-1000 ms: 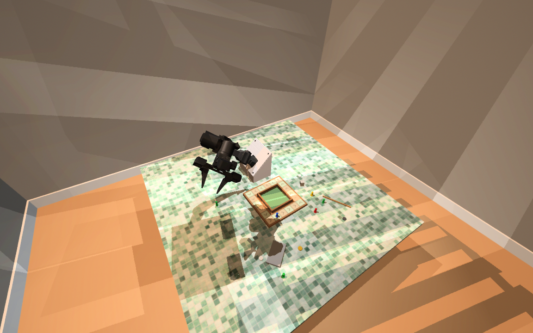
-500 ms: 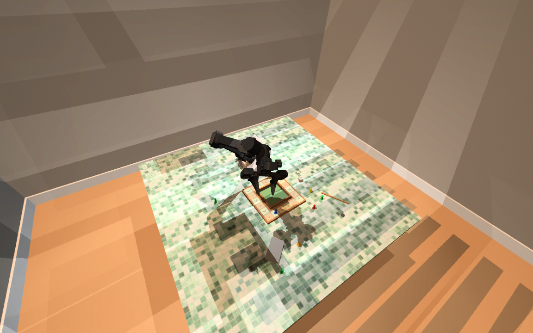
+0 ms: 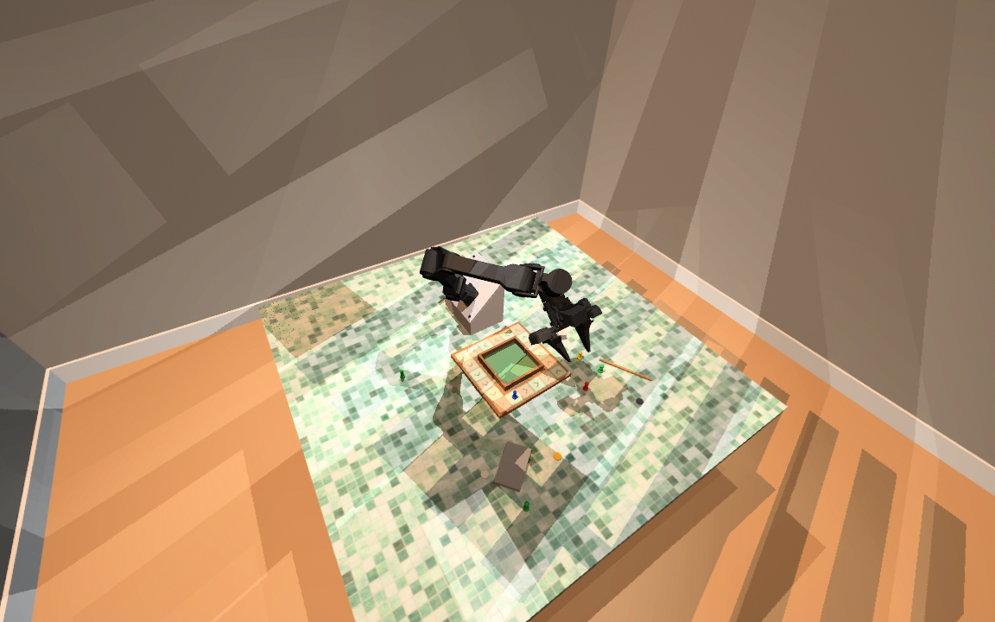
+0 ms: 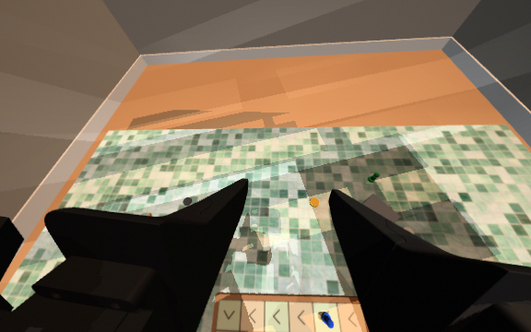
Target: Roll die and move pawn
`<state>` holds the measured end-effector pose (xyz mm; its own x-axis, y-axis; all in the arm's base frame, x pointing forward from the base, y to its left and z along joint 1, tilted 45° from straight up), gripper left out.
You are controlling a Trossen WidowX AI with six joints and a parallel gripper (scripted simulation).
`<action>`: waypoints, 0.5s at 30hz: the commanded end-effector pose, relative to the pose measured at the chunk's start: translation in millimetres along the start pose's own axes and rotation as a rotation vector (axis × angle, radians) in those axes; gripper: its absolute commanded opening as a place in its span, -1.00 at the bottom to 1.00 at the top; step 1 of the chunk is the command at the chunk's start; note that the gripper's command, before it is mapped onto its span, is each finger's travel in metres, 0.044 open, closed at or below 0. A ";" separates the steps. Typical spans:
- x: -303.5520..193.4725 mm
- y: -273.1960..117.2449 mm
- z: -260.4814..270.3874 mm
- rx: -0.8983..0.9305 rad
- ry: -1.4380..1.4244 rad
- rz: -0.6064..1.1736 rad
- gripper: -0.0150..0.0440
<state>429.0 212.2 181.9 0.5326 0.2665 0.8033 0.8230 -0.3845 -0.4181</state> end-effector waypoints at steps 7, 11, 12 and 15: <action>-118.9 8.9 79.2 0.059 0.145 0.332 0.44; -168.0 5.7 96.6 0.014 0.191 0.465 0.44; -180.6 4.5 99.9 -0.004 0.203 0.497 0.44; -218.1 0.2 107.1 -0.077 0.242 0.589 0.44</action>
<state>364.7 247.4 4.1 0.7977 -0.0981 0.5950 0.5095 -0.4183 -0.7520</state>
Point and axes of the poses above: the point midway between the two fingers, 35 mm back from their tips, its own y axis out along the fingers, its own z axis across the jaws, x = y × z, the point moved 7 cm from there along -y, back along the fingers, and after that the axes turned 15 degrees about y, right-handed, at the moved point
